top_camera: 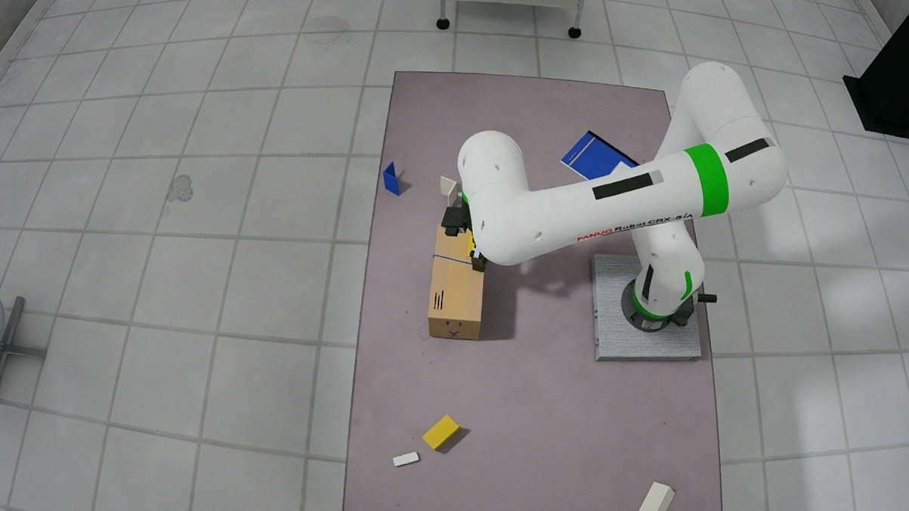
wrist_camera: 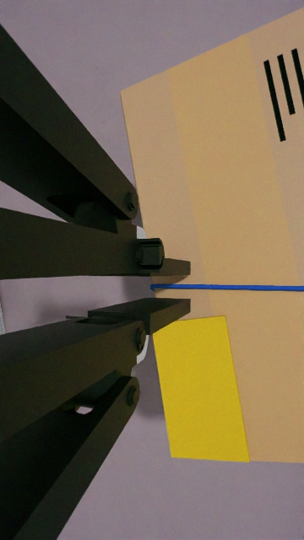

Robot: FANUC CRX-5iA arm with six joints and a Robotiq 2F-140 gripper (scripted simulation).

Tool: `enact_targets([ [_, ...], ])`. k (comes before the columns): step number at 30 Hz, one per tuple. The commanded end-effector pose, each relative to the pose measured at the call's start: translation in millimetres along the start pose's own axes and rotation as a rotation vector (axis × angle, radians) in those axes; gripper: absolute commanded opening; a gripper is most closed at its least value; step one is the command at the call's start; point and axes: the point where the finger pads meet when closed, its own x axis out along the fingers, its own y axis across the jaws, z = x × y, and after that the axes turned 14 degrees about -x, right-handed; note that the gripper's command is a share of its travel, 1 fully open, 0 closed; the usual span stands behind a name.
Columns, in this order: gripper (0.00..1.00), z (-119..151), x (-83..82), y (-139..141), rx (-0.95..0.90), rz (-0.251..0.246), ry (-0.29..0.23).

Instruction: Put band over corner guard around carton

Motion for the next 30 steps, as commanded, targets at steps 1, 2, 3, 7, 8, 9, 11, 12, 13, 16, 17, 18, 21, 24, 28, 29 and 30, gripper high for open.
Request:
enact_targets([
  [1,0.18,-0.5,-0.4,0.1,0.000,0.000,0.002],
  [2,0.18,-0.5,-0.3,0.1,0.000,0.000,0.002],
  [3,0.18,-0.5,-0.1,0.1,0.000,0.000,0.002],
  [7,0.18,-0.5,0.6,0.1,0.000,0.000,0.002],
  [8,0.18,-0.5,0.8,0.1,0.000,0.000,0.002],
  [9,0.18,-0.5,1.0,0.1,0.000,0.000,0.002],
  [11,0.18,-0.5,1.3,0.1,0.000,0.000,0.002],
  [12,0.18,-0.5,1.5,0.1,0.000,0.000,0.002],
  [13,0.18,-0.5,1.5,0.1,0.000,0.000,0.002],
  [16,0.18,-0.5,1.8,0.1,0.000,0.000,0.002],
  [17,0.18,-0.5,2.0,0.1,0.000,0.000,0.002],
  [18,0.18,-0.5,2.2,0.1,0.000,0.000,0.002],
  [21,0.18,-0.5,2.6,0.1,0.000,0.000,0.002],
  [24,0.18,-0.5,3.0,0.1,0.000,0.000,0.002],
  [28,0.18,-0.5,3.3,0.1,0.000,0.000,0.002],
  [29,0.18,-0.5,3.4,0.1,0.000,0.000,0.002],
  [30,0.18,-0.5,3.4,0.1,0.000,0.000,0.002],
])
